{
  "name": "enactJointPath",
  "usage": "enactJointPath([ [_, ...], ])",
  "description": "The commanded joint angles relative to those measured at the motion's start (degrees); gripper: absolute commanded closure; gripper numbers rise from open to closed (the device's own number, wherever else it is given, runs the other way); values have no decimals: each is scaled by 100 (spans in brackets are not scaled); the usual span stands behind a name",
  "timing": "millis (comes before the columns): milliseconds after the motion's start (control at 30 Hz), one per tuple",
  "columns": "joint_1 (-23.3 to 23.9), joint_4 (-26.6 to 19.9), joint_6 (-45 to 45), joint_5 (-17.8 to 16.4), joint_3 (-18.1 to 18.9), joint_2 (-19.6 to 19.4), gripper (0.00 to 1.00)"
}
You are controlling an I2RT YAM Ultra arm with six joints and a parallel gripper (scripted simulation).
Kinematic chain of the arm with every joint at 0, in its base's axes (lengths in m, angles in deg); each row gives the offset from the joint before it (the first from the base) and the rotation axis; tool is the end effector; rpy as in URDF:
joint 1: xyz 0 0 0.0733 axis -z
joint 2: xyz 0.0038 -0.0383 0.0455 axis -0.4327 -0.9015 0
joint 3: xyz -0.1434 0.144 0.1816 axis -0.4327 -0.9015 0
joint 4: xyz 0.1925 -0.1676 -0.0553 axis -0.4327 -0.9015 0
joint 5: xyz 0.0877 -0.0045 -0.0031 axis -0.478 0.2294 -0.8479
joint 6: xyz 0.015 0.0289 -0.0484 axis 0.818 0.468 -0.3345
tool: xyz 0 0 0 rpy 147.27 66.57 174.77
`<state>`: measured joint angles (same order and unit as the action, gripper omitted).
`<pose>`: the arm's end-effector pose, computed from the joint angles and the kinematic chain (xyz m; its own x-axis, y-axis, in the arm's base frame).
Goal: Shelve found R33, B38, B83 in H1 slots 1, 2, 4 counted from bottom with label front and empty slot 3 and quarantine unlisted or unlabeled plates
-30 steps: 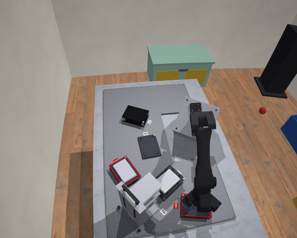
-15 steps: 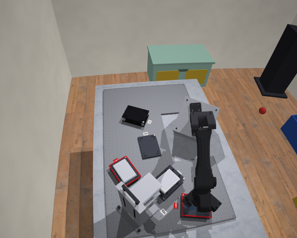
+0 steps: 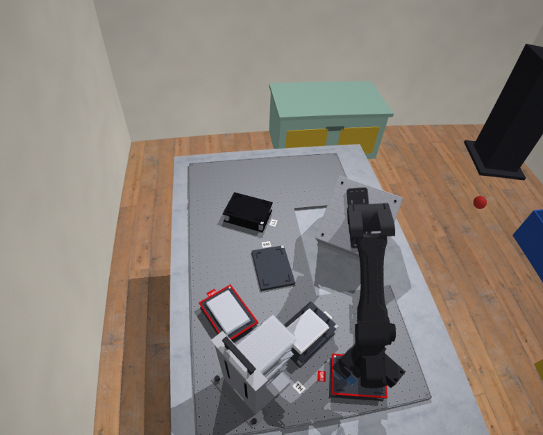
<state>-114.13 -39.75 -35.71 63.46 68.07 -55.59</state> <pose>0.0180 0.3701 0.2829 0.7124 -0.6729 -0.1990 -0.6627 -0.5519 -0.5062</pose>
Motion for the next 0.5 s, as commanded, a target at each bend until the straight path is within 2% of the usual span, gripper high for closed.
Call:
enactJointPath([
  [0,-88,-143,37,-63,170,245,0],
  [467,-164,-526,111,35,354,430,0],
])
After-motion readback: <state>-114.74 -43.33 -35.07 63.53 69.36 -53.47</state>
